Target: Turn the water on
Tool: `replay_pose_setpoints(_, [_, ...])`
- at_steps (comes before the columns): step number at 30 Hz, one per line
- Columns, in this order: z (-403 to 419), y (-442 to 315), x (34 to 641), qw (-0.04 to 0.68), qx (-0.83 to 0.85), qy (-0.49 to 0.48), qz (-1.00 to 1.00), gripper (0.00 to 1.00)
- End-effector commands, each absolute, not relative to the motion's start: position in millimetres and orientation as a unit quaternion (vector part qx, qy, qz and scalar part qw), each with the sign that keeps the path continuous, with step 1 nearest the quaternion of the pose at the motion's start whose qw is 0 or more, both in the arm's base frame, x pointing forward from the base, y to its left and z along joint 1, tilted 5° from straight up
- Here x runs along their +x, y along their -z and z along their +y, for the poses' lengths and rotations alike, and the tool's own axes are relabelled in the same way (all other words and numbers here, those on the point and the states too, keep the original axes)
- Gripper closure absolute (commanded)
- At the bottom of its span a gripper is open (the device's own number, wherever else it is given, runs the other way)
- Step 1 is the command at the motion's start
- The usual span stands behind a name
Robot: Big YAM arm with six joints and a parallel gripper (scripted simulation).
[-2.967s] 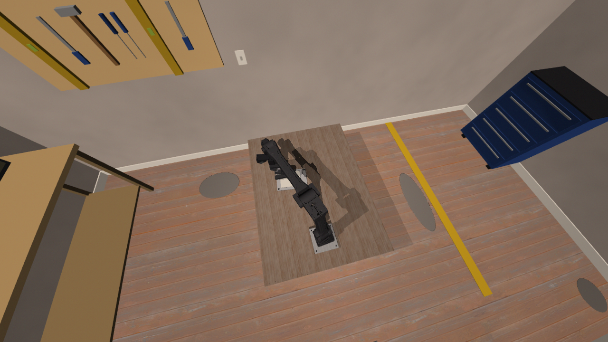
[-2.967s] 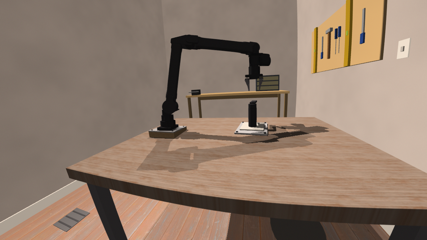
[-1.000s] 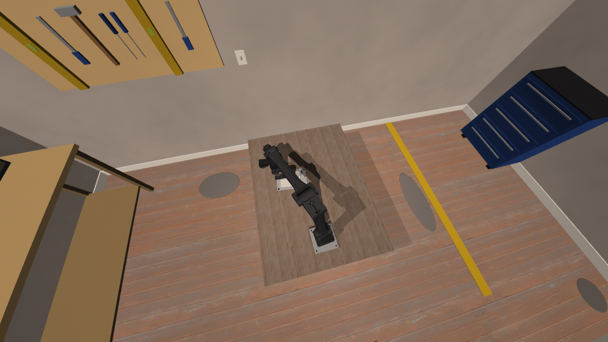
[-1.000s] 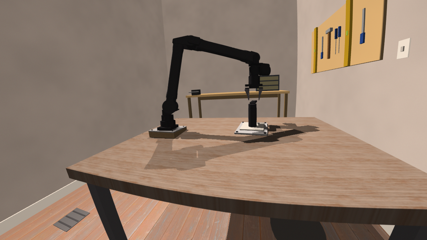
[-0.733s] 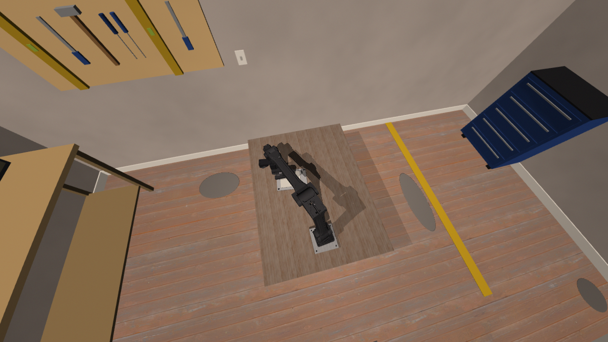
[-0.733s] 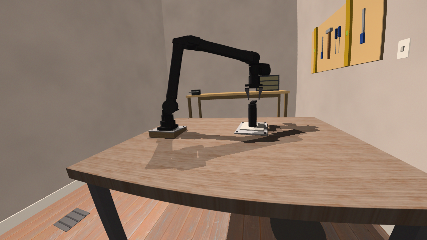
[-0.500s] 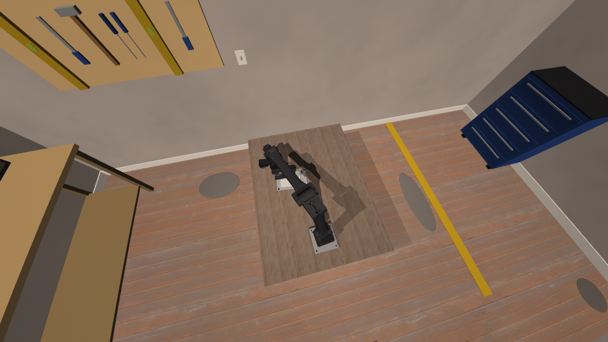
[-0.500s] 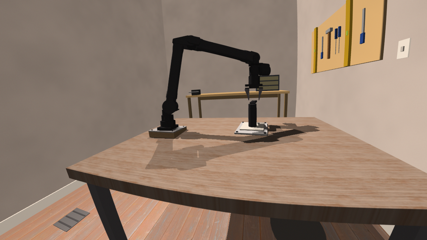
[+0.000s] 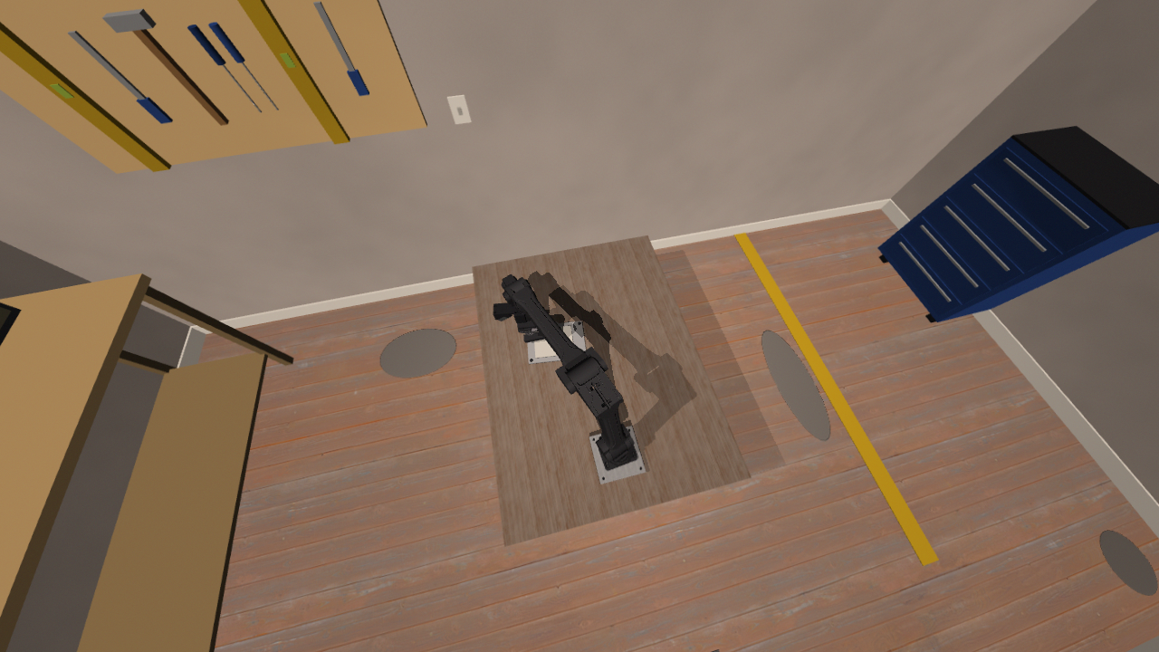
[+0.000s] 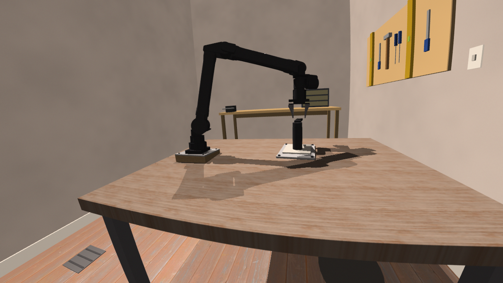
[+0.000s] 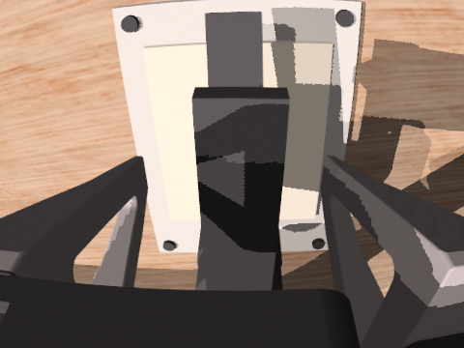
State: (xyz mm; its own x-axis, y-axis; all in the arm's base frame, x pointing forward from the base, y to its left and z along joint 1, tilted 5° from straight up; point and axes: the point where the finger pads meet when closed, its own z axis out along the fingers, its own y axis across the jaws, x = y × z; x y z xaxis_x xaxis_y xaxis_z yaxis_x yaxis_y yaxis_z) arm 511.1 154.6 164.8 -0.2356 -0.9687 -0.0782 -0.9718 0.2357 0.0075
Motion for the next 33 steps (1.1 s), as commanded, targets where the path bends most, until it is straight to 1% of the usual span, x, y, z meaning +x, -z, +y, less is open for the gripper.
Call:
replay_pose_setpoints(1, [167.0, -189.9, 526.2, 0.062, -0.620, -0.011, 0.782, 0.36])
replay_pose_setpoints(17, [170.8, -184.6, 532.0, 0.057, -0.619, -0.014, 0.783, 0.36])
replay_pose_setpoints(33, [168.5, -186.5, 524.2, 0.053, -0.620, -0.015, 0.783, 0.36])
